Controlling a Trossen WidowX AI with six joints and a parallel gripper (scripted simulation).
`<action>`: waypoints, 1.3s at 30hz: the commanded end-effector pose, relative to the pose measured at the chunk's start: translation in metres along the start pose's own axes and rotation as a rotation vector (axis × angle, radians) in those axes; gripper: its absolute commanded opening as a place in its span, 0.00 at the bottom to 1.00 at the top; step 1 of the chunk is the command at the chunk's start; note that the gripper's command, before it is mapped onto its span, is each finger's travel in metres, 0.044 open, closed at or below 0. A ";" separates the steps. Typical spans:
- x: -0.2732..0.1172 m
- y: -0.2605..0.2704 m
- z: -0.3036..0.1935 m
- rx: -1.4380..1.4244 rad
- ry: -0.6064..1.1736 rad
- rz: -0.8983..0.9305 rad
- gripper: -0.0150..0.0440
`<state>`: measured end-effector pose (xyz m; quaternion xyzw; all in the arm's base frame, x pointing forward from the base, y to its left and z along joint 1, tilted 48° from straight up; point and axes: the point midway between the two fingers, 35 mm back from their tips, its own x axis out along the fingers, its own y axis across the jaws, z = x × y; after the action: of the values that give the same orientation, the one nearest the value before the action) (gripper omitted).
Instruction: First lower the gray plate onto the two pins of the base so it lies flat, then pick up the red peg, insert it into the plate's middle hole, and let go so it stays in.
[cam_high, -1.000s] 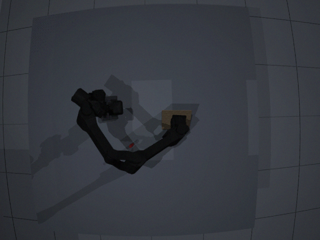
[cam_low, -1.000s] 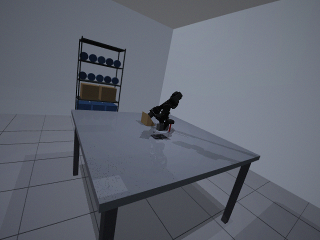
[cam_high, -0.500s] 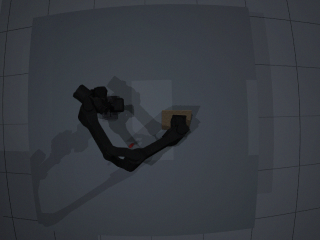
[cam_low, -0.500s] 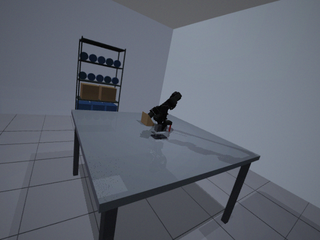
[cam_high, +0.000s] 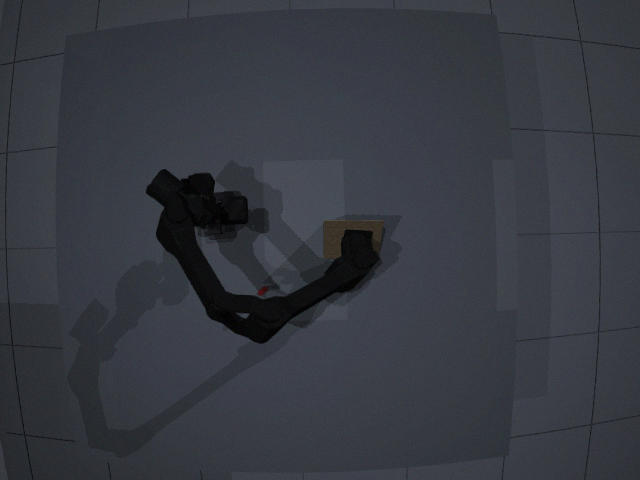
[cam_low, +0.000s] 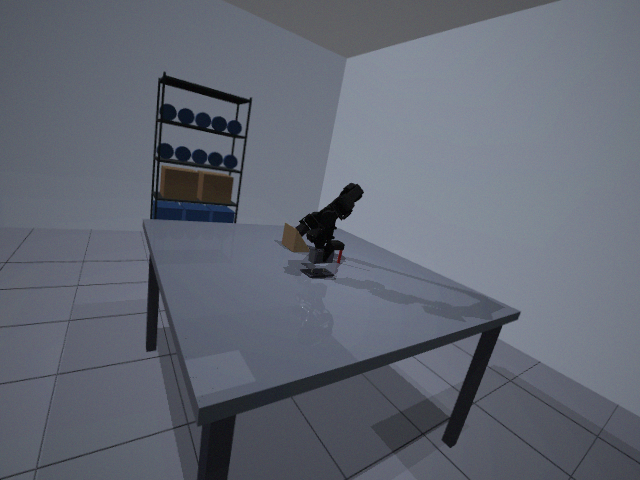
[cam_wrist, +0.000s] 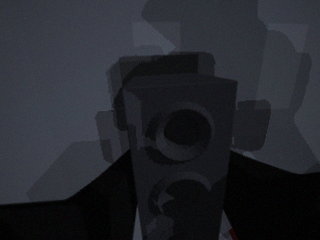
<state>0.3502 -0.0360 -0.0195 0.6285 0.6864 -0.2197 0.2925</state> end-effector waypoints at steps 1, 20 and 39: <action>0.000 -0.001 0.001 0.003 -0.003 -0.001 0.25; 0.026 -0.001 0.002 0.003 -0.002 -0.001 0.25; 0.036 0.000 0.001 -0.003 -0.006 -0.003 0.39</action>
<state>0.3488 -0.0103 -0.0454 0.6270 0.6865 -0.2219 0.2938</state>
